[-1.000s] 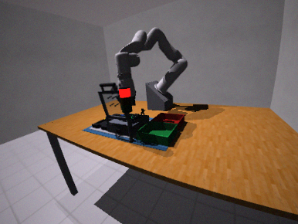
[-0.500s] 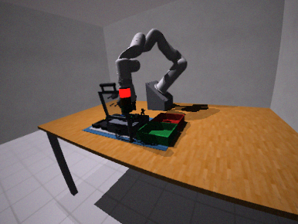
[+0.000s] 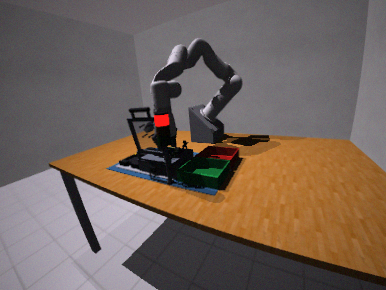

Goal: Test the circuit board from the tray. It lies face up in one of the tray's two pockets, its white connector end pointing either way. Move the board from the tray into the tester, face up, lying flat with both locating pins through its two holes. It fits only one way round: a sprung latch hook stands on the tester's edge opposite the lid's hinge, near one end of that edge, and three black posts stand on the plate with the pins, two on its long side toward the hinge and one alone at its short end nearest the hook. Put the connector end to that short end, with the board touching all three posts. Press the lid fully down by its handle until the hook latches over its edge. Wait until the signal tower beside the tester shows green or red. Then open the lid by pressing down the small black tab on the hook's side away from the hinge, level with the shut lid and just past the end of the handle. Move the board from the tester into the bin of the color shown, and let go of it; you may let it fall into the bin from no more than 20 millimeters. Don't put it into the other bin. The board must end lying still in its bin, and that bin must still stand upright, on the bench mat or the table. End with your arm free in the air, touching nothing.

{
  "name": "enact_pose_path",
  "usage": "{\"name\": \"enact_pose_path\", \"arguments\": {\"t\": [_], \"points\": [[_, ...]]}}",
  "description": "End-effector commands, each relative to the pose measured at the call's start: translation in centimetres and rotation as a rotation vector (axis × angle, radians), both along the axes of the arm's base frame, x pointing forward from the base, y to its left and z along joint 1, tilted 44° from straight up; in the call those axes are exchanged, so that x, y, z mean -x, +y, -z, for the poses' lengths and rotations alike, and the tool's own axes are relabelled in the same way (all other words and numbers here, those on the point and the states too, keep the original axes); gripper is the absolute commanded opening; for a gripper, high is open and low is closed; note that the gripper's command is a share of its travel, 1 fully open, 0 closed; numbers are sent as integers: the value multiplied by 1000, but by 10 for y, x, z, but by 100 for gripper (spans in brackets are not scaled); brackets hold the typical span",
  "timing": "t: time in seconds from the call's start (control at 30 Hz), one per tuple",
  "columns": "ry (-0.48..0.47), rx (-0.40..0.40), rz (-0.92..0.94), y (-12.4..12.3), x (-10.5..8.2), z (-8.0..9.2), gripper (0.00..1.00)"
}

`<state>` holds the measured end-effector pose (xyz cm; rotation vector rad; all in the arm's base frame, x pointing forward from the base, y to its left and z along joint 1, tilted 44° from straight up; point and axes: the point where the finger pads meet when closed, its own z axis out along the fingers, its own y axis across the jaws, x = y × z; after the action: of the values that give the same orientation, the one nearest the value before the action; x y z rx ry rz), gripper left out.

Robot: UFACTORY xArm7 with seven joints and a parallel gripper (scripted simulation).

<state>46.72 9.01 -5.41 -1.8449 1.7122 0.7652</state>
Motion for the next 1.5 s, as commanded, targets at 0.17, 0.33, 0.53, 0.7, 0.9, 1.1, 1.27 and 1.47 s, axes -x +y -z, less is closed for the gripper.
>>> {"name": "enact_pose_path", "arguments": {"t": [0.17,0.33,0.53,0.7,0.9,1.1,1.27,1.47], "points": [[-3,1,3,-1,-2,-1,95],[-3,1,3,-1,-2,-1,95],[-3,1,3,-1,-2,-1,89],[-3,1,3,-1,-2,-1,89],[-3,1,3,-1,-2,-1,85],[-3,1,3,-1,-2,-1,85],[-3,1,3,-1,-2,-1,85],[-3,1,3,-1,-2,-1,81]]}}
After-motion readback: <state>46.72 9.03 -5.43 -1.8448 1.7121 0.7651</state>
